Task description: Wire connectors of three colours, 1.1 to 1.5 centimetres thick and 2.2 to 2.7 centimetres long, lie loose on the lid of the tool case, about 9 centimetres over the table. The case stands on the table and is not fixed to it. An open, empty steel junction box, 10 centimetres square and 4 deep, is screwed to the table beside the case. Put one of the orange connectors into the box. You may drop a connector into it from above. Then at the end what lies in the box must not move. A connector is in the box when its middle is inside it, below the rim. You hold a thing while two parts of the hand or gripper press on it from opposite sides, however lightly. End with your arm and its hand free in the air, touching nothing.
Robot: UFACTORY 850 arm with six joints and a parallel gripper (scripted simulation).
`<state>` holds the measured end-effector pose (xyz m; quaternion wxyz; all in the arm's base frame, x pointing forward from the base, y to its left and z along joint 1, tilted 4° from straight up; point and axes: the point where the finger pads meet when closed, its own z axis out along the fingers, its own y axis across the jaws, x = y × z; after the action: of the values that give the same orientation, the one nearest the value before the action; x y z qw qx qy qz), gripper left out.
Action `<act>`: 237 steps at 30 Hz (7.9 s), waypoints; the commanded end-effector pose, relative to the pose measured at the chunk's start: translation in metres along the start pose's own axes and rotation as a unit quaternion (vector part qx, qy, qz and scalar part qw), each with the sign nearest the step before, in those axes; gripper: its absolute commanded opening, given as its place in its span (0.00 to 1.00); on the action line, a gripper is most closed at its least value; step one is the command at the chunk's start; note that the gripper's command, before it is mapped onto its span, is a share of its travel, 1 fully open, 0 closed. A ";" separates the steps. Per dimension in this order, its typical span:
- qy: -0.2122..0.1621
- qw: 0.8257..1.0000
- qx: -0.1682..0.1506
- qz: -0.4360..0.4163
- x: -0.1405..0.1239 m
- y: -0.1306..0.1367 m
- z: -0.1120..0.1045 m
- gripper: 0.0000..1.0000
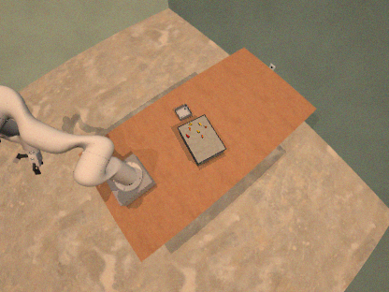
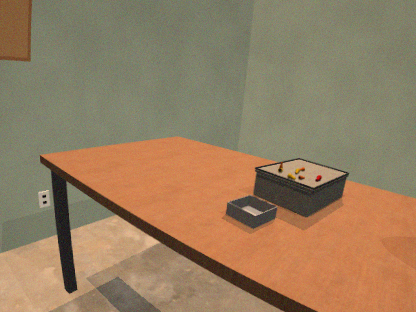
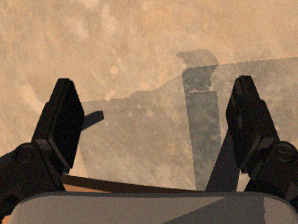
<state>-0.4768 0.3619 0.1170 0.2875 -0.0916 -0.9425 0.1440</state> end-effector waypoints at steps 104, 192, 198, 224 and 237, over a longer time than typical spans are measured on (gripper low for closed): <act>-0.065 0.780 -0.316 0.535 -0.851 -0.081 -0.544 1.00; -0.065 0.726 -0.323 0.603 -0.908 -0.240 -0.545 1.00; -0.055 0.708 -0.325 0.625 -0.911 -0.310 -0.543 1.00; -0.051 0.700 -0.326 0.633 -0.910 -0.339 -0.540 0.00; -0.051 0.700 -0.326 0.633 -0.910 -0.339 -0.540 0.00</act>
<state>0.5438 -0.0712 0.1852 0.0333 -0.7473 -0.6634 -0.0188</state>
